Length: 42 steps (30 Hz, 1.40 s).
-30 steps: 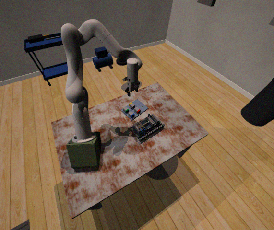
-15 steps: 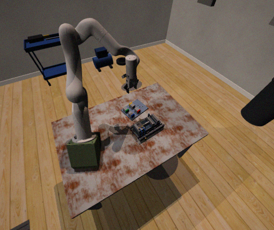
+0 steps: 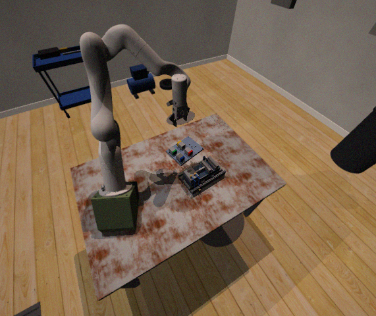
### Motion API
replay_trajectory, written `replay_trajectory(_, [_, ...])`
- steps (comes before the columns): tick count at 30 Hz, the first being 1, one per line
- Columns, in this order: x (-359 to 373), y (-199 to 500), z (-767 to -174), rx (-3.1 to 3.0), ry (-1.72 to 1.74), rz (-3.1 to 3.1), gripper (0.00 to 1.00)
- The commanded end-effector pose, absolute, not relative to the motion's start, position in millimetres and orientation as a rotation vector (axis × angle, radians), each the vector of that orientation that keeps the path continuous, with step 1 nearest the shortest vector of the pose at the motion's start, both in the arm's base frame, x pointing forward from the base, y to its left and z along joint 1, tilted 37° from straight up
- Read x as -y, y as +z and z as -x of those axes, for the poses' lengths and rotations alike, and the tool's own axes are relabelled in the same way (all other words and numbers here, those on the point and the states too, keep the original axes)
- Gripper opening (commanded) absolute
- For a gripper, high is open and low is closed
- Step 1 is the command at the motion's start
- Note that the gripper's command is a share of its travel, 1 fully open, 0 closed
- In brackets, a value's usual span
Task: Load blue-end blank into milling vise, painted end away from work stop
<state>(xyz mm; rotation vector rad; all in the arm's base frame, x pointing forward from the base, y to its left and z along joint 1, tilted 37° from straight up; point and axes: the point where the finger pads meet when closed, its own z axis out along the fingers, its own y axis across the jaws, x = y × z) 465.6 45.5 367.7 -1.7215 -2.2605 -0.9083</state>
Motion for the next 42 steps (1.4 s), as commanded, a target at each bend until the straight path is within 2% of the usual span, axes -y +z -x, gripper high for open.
replay_trajectory(1, [-42.5,366.1,-465.9,2.262,-0.910,1.722,1.00])
replay_trajectory(42, [-35.7,360.2,-465.1,2.262,-0.909,1.722,1.00])
